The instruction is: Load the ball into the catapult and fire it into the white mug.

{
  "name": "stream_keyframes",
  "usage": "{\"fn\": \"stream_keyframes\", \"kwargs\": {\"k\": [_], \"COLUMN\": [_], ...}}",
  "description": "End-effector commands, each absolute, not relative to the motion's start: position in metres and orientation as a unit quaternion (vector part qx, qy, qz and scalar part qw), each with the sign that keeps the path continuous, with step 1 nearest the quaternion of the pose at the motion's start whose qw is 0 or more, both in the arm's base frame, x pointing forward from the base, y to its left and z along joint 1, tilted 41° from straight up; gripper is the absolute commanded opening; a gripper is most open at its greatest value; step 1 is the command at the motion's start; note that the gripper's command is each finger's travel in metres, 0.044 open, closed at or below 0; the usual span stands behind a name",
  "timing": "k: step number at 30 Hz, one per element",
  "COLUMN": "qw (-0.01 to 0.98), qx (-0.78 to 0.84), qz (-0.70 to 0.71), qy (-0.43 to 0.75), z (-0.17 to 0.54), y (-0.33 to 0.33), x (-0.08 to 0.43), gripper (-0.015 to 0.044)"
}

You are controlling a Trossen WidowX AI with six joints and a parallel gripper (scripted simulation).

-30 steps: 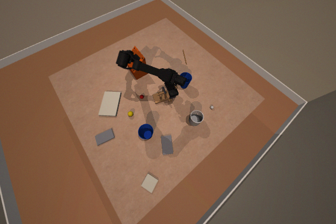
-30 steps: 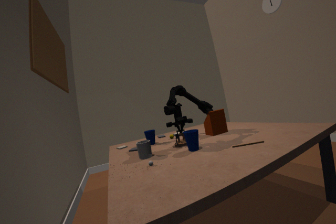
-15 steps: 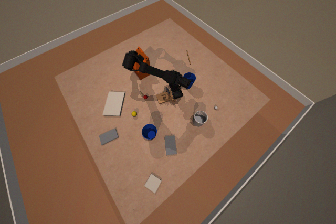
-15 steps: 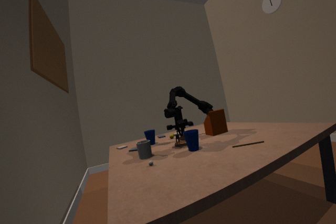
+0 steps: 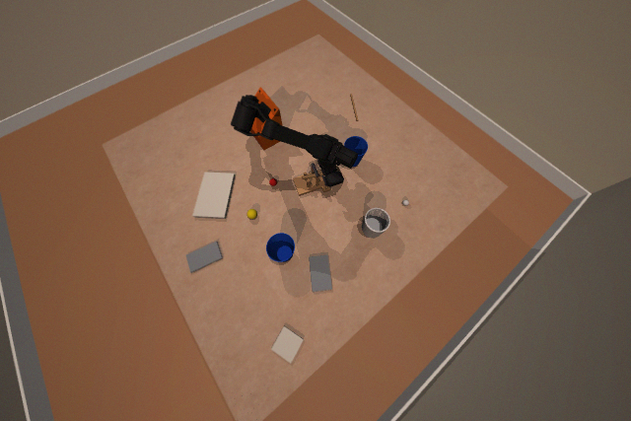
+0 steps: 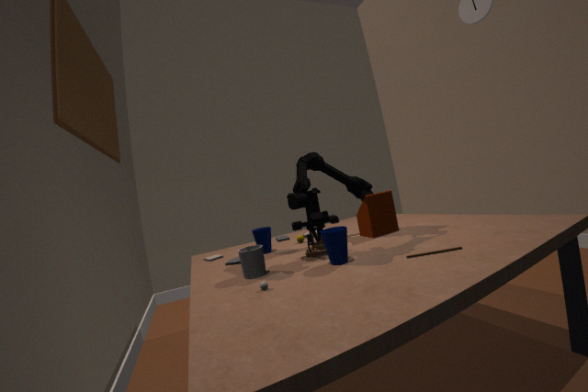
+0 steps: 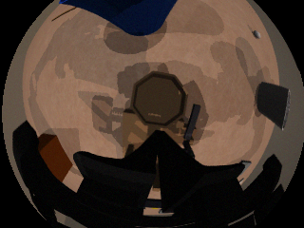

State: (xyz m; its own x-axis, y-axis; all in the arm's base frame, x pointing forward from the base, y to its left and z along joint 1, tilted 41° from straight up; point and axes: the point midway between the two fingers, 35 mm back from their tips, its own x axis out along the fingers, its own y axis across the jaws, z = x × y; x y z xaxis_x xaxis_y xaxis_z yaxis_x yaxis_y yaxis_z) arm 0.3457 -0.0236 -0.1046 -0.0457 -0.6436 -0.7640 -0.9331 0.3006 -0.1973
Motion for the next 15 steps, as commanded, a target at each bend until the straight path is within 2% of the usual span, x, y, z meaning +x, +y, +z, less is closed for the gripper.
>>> {"fn": "stream_keyframes", "kwargs": {"k": [1, 2, 8, 15], "qw": [0.401, 0.401, 0.398, 0.399], "qx": [-0.562, -0.562, -0.559, -0.561], "qz": [0.181, 0.181, 0.183, 0.182], "qy": [0.7, 0.7, 0.704, 0.702], "z": [-0.104, -0.104, -0.091, -0.086], "y": [-0.023, -0.023, 0.023, 0.017], "x": [0.346, 0.346, 0.354, 0.355], "gripper": [0.0, 0.0, 0.0158, 0.0341]}}
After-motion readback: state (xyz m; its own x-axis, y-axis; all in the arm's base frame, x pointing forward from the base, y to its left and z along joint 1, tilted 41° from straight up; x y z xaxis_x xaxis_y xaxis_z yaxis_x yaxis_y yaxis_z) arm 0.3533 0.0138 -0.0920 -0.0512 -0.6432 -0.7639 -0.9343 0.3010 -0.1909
